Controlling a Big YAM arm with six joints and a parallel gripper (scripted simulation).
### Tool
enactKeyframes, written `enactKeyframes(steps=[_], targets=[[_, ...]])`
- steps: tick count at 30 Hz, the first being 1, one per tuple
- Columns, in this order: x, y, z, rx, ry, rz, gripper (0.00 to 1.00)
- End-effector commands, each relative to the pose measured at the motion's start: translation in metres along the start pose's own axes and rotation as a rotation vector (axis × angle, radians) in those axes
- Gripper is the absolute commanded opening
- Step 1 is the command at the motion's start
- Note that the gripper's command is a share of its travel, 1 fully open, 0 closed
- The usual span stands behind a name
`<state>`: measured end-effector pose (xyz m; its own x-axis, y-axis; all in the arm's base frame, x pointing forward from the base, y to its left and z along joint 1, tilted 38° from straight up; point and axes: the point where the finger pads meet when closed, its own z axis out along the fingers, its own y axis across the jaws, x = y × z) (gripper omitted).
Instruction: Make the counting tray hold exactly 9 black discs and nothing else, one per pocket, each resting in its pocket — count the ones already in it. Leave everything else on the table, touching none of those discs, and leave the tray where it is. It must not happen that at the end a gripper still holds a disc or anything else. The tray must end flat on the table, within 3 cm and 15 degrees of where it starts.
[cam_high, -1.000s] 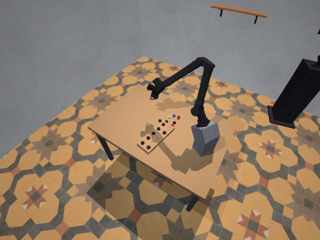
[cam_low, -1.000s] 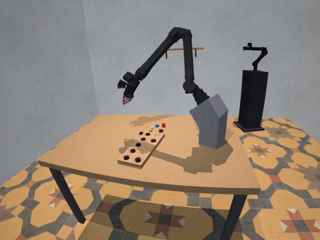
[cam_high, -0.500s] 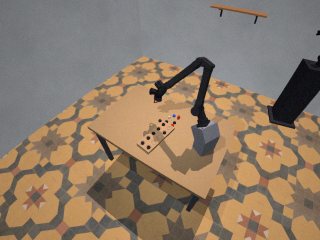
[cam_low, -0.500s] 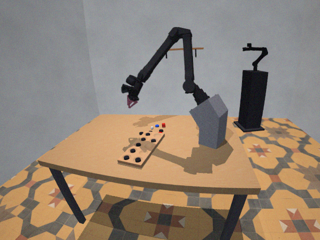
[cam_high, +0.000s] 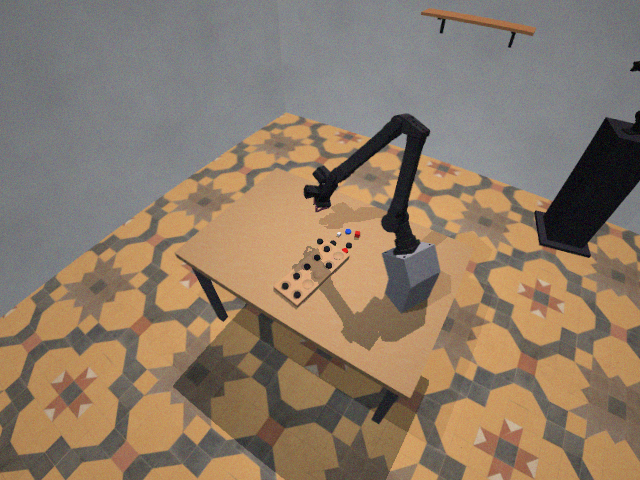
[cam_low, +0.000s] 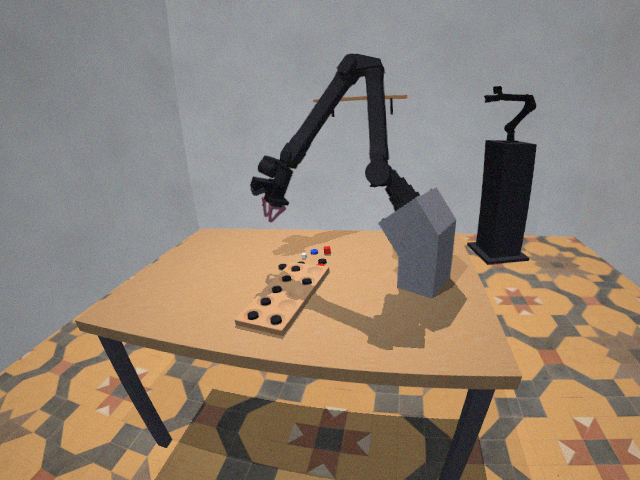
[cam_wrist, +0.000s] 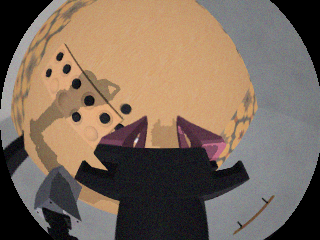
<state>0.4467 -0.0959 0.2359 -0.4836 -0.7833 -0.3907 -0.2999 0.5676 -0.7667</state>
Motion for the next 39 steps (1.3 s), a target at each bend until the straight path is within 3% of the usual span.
enactKeyframes(steps=[1,3,4,8,9,11,12,16,17,19,20,22,23,25,30,33,39], targets=[[0.018,0.006,-0.003,-0.014,0.038,-0.089,0.44],[0.018,0.007,-0.003,-0.016,0.037,-0.089,0.44],[0.033,0.019,-0.003,-0.041,0.07,-0.163,0.44],[0.025,0.025,-0.002,-0.052,0.052,-0.174,0.44],[0.048,0.032,-0.003,-0.072,0.1,-0.233,0.44],[0.048,0.034,-0.002,-0.075,0.1,-0.234,0.44],[0.062,0.045,-0.003,-0.103,0.126,-0.3,0.44],[0.062,0.046,-0.002,-0.107,0.125,-0.301,0.44],[0.075,0.057,-0.004,-0.136,0.149,-0.363,0.44],[0.075,0.058,-0.003,-0.14,0.146,-0.364,0.44],[0.087,0.068,-0.005,-0.167,0.168,-0.421,0.44],[0.087,0.069,-0.004,-0.171,0.166,-0.421,0.44],[0.098,0.079,-0.006,-0.197,0.184,-0.474,0.44],[0.098,0.08,-0.006,-0.2,0.182,-0.474,0.44],[0.124,0.104,-0.012,-0.276,0.217,-0.605,0.44],[0.124,0.105,-0.012,-0.277,0.215,-0.604,0.44],[0.151,0.133,-0.019,-0.373,0.238,-0.736,0.44]])
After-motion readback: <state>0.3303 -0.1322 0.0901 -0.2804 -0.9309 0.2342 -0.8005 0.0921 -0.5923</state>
